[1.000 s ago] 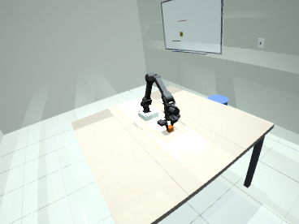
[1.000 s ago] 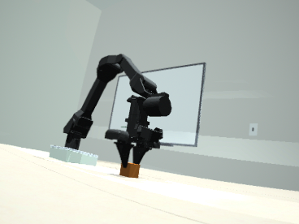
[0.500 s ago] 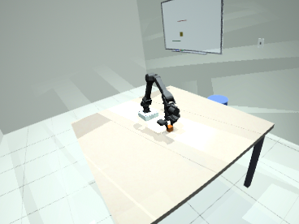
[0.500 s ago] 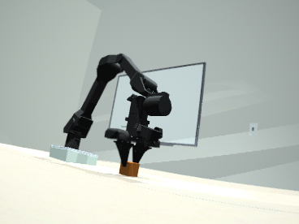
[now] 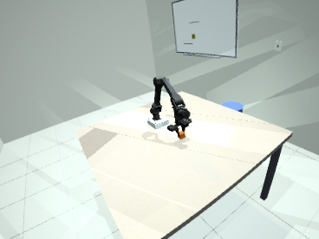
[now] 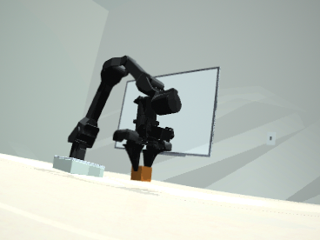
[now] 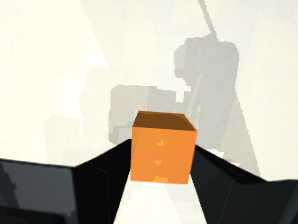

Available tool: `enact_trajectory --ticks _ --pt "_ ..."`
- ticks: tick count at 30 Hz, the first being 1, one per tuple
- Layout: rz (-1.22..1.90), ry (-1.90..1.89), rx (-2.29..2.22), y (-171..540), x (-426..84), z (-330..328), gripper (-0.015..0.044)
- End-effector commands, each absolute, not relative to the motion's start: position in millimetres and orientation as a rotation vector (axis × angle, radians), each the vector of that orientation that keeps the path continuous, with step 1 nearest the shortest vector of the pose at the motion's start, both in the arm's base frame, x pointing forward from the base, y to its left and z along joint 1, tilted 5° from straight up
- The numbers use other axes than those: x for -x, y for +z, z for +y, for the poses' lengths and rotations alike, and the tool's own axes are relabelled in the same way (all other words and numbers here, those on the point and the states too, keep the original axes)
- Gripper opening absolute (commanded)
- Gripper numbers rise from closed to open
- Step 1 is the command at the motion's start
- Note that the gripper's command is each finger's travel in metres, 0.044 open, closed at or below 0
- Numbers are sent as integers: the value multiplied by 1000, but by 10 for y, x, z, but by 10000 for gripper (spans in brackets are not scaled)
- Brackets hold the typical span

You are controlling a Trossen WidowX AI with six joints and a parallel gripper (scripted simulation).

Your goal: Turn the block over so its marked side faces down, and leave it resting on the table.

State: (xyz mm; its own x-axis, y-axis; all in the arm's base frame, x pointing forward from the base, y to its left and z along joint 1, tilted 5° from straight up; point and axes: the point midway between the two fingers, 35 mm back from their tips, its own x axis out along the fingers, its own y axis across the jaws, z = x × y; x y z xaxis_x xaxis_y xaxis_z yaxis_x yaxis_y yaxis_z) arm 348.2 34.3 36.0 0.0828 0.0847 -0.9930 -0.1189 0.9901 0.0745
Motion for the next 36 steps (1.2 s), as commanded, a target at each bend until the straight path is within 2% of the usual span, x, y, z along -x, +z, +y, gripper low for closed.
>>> enact_trajectory --ticks 1,36 --pt "1425 147 21 353 -3480 341 0" --pt "949 140 -13 158 -3506 349 0"
